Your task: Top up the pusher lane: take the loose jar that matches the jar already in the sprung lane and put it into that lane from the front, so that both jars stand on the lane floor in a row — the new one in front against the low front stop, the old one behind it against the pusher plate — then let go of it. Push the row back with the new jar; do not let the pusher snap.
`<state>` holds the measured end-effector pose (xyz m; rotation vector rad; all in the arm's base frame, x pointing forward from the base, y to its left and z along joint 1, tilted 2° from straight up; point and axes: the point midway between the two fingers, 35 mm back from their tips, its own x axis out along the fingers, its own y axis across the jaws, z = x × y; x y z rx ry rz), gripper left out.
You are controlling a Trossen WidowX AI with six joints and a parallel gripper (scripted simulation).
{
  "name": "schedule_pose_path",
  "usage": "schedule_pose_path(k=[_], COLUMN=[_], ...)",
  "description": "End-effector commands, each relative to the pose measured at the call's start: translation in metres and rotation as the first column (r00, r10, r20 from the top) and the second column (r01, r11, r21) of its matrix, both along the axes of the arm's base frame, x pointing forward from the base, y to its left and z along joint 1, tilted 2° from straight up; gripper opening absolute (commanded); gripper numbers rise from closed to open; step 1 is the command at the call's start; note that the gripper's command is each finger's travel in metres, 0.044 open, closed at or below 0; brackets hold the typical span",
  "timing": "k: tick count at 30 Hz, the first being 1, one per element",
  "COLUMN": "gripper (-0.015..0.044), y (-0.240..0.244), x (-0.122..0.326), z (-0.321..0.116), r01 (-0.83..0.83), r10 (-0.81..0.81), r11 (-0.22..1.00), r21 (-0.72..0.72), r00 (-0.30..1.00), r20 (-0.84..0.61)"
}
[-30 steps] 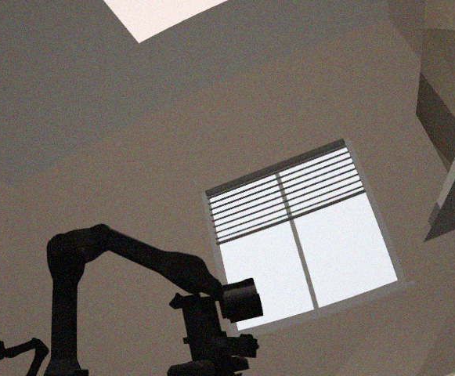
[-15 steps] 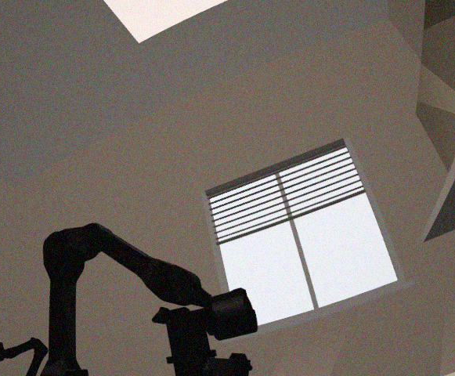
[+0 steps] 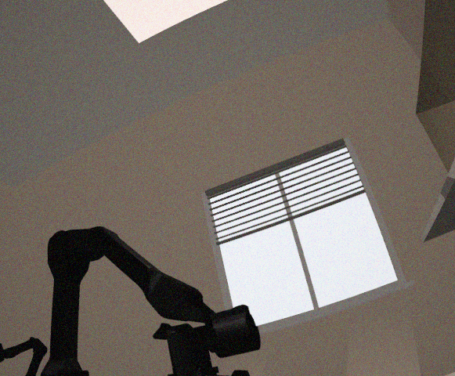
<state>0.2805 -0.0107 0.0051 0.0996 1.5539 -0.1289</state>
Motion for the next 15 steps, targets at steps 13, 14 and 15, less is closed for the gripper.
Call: schedule_pose_path(k=[13,14,15], gripper=[0.0000,0.0000,0.0000], y=[-0.0009,-0.0010,-0.0010], x=[0.0038,0.0041,0.0044], z=[-0.0019,-0.0019,-0.0019], r01=[-0.003,-0.003,-0.003], r10=[0.003,0.003,0.003], r11=[1.000,1.000,1.000], r21=[-0.002,-0.002,-0.002], r00=[1.000,1.000,1.000], r20=[-0.002,-0.002,-0.002])
